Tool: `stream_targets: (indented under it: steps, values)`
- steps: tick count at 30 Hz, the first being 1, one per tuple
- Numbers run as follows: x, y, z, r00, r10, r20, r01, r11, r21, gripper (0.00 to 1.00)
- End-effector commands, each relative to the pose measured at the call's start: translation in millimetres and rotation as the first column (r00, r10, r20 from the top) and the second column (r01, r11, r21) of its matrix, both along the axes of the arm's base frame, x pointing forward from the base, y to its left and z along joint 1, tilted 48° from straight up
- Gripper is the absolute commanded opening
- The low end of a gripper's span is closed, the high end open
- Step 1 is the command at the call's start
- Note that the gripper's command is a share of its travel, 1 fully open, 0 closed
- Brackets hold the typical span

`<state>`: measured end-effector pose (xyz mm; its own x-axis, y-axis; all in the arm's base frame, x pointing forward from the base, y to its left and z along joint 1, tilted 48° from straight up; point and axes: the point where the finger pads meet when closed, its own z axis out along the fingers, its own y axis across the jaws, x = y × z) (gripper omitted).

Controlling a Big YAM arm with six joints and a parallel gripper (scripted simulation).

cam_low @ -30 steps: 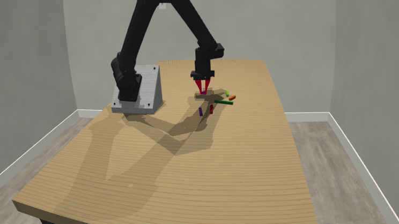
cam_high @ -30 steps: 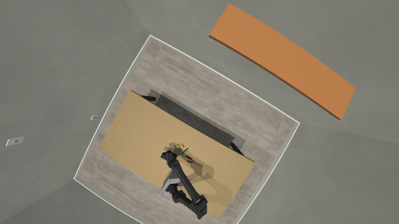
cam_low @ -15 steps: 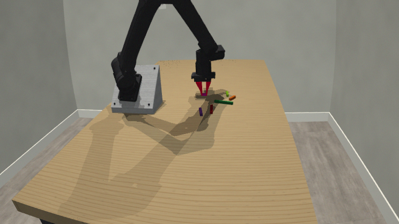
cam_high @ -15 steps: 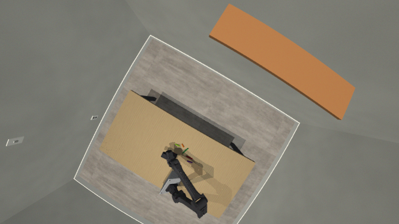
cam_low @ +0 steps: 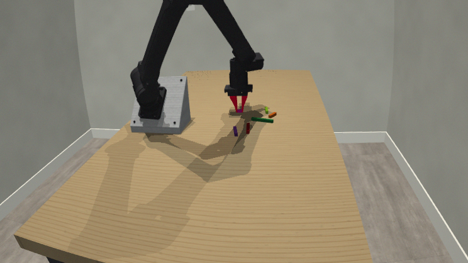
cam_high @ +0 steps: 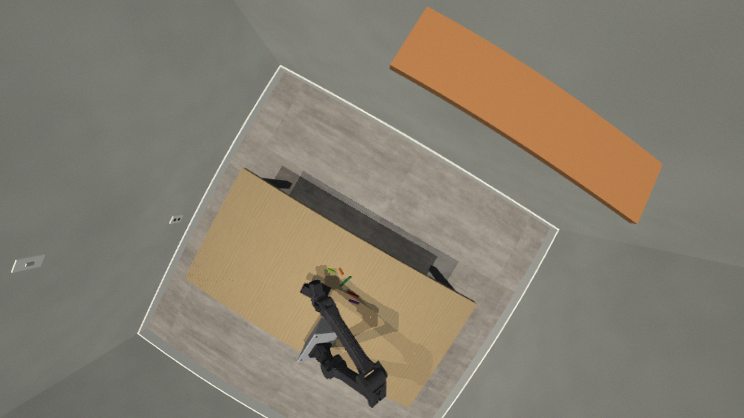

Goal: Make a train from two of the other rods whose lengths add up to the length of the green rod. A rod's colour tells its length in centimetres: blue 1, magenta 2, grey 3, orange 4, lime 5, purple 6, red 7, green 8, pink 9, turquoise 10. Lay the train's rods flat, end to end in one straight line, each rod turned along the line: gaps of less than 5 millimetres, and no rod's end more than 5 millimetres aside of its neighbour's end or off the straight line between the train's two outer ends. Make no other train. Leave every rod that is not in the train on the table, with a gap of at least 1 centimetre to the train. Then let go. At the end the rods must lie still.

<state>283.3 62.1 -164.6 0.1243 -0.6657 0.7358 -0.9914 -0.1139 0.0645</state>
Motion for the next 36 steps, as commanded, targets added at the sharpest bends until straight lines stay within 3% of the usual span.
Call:
stream_targets:
  steps: [1,23,36]
  values:
    - [14.7,12.7,-2.6,0.999,0.016,0.031,-0.016,1.0,0.024,0.14]
    - [14.7,12.7,-2.6,0.999,0.016,0.031,-0.016,1.0,0.024,0.14]
    - [14.7,12.7,-2.6,0.999,0.016,0.031,-0.016,1.0,0.024,0.33]
